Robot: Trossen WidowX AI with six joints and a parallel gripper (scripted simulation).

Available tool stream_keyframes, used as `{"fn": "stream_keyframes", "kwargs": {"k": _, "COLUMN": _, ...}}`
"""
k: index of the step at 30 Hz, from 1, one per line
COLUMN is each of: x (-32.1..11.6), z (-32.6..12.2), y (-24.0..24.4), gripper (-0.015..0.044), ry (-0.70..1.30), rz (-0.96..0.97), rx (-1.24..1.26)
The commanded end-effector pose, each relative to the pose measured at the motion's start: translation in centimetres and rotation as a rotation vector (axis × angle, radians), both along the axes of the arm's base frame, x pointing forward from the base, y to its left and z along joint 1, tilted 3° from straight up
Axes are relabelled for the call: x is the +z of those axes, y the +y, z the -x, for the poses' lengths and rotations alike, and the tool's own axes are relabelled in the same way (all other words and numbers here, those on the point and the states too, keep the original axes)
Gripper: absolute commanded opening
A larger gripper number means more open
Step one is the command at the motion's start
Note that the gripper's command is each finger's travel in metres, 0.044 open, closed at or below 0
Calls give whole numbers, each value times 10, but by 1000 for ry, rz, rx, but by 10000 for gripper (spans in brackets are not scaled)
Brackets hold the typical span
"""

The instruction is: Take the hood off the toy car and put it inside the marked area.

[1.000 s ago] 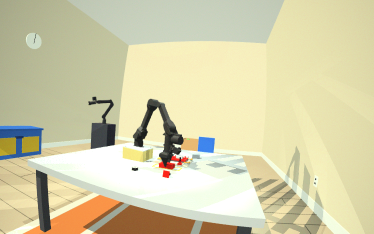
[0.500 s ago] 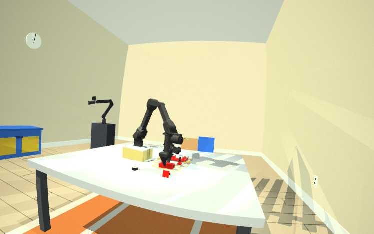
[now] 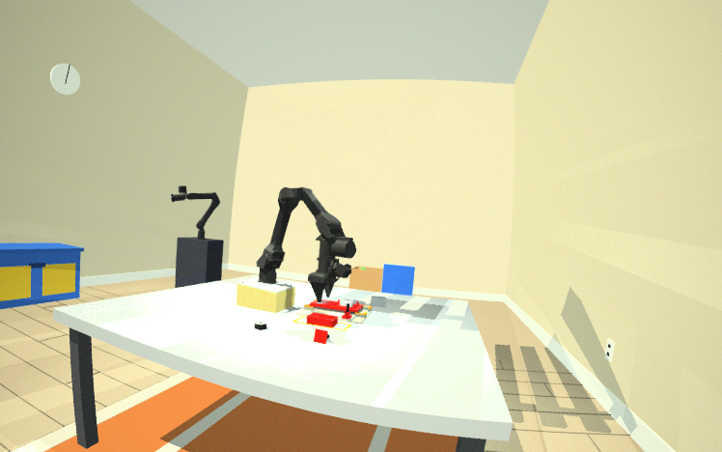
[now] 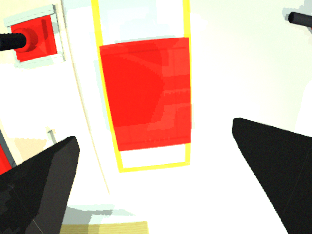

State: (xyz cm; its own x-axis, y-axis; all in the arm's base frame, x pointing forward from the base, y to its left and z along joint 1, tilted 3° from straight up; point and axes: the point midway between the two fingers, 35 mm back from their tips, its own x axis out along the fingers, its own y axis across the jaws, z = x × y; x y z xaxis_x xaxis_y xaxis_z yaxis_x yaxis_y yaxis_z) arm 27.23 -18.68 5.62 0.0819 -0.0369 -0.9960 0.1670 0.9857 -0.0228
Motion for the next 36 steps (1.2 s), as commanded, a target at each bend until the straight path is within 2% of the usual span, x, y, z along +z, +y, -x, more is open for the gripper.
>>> {"fn": "stream_keyframes", "kwargs": {"k": 1, "x": 2, "z": 0, "y": 0, "gripper": 440, "ry": -1, "rz": 0, "rx": 3}}
{"fn": "stream_keyframes", "kwargs": {"k": 36, "x": 2, "z": 0, "y": 0, "gripper": 440, "ry": -1, "rz": 0, "rx": 3}}
